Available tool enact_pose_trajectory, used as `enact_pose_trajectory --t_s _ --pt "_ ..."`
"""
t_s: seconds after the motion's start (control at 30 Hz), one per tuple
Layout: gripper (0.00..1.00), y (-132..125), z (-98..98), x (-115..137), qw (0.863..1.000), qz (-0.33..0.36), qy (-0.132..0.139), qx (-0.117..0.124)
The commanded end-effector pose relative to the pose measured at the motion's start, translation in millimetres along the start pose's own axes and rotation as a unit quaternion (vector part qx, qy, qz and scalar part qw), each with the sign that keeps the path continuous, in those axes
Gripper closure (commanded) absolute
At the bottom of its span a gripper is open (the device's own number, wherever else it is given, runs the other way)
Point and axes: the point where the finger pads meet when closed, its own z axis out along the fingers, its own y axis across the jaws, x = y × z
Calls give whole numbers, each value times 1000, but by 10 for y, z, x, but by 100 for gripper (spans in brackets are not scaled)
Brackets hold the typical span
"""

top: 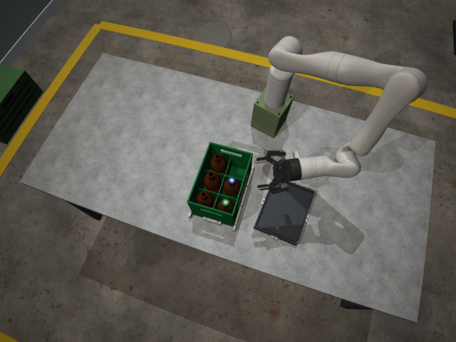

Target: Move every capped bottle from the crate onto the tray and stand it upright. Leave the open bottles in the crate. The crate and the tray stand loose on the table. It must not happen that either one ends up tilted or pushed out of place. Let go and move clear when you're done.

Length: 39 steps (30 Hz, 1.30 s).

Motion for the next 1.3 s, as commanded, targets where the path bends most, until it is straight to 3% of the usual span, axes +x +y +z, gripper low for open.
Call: enact_pose_trajectory --t_s 0.0,0.53,1.03,1.13,1.27 --pt "0 -3 0 -5 1000 1 0 0" --pt "0 -3 0 -5 1000 1 0 0" --pt "0 69 300 388 995 47 83 -12" --pt "0 92 284 405 995 49 85 -16" --pt "0 117 368 505 992 61 107 -19"
